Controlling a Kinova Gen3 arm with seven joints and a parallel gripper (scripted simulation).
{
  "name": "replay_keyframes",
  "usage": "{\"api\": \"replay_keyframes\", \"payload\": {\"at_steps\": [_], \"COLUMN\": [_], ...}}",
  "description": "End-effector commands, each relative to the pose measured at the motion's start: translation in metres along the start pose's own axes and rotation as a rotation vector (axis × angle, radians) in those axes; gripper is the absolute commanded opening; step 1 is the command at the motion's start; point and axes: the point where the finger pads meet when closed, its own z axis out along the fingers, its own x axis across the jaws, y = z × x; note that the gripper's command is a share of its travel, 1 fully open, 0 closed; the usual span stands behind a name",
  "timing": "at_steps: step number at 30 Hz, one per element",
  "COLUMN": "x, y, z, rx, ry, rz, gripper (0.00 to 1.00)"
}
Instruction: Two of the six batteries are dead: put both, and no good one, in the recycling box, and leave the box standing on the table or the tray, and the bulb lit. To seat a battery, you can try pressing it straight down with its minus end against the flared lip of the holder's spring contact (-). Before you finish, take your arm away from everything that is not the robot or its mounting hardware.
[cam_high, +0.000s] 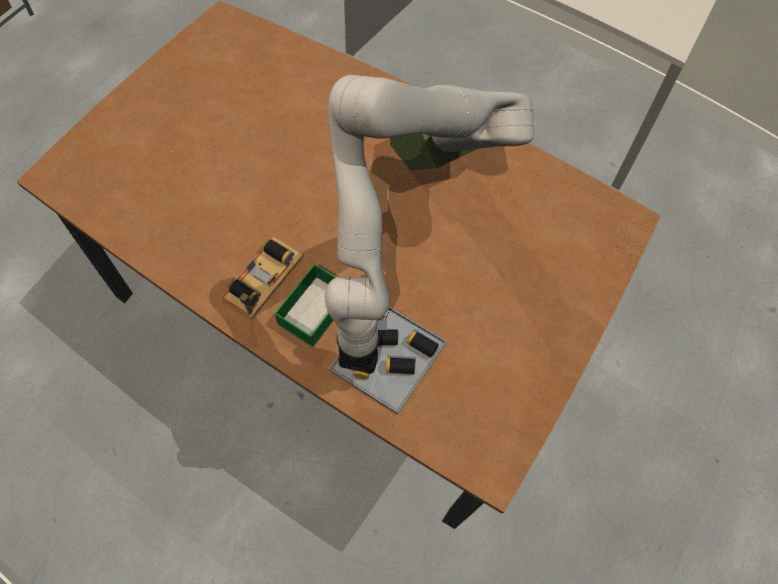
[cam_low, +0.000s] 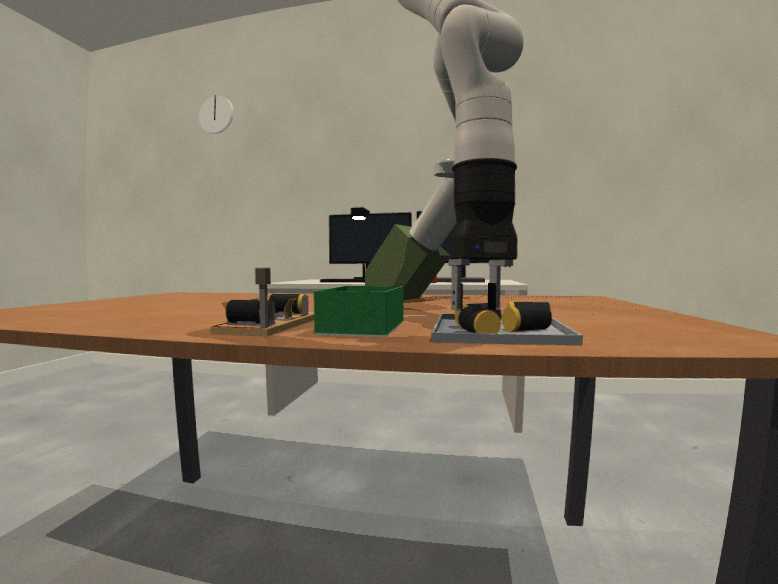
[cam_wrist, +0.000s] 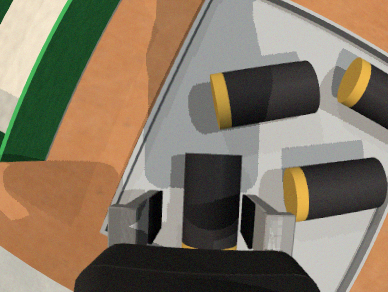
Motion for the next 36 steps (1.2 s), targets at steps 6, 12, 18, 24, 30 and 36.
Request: {"api": "replay_keyframes", "payload": {"at_steps": [6,12,18,24,30,36], "x": [0.005,0.005,0.005,0.005,0.005,0.005], "y": [-0.001,-0.001,-0.001,-0.001,-0.001,-0.001], "z": [0.015,0.020,0.025,0.025,0.025,0.025], "rx": [0.007,0.007,0.007,0.007,0.007,0.007], "ry": [0.009,0.009,0.009,0.009,0.009,0.009], "rz": [-0.005,-0.005,-0.005,-0.005,-0.005,-0.005], "gripper": [0.90,0.90,0.90,0.90,0.57,0.57]}}
